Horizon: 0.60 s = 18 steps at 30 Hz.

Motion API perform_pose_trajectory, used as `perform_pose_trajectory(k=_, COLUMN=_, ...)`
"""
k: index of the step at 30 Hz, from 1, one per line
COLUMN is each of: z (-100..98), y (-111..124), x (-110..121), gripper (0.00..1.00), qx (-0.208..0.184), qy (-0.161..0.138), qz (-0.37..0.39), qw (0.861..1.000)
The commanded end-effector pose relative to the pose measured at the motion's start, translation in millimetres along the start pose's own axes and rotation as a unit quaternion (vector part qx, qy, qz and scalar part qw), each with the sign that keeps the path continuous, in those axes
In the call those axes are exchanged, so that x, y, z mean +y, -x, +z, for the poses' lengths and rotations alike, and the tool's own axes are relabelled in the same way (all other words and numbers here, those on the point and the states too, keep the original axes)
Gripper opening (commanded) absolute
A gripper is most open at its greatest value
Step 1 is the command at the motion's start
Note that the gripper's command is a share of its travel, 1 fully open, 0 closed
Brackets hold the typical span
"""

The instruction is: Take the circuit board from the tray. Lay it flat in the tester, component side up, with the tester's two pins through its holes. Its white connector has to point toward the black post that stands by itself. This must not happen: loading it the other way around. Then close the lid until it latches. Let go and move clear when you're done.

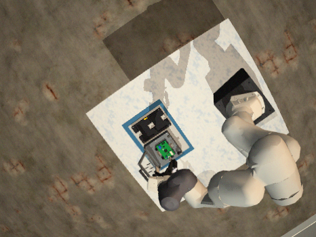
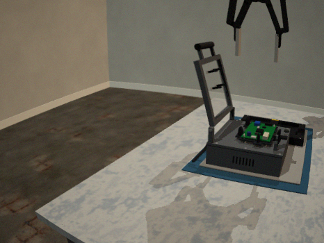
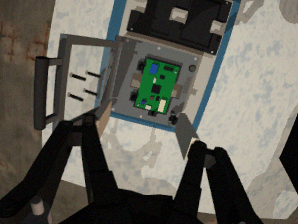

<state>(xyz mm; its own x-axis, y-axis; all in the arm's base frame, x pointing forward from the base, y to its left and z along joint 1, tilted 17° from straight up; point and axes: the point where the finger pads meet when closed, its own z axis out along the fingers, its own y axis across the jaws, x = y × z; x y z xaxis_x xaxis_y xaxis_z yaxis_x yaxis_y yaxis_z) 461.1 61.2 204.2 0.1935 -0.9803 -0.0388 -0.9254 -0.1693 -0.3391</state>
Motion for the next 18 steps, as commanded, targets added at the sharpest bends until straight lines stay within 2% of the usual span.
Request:
perform_pose_trajectory(k=1, z=-11.4, y=-1, x=14, gripper=0.58, qx=0.006, qy=0.024, qz=0.025, qw=0.999)
perform_pose_trajectory(k=10, z=-47.7, y=0, x=12, gripper=0.58, qx=0.006, qy=0.024, qz=0.025, qw=0.999)
perform_pose_trajectory(k=18, z=-59.4, y=0, x=12, gripper=0.58, qx=0.006, qy=0.024, qz=0.025, qw=0.999)
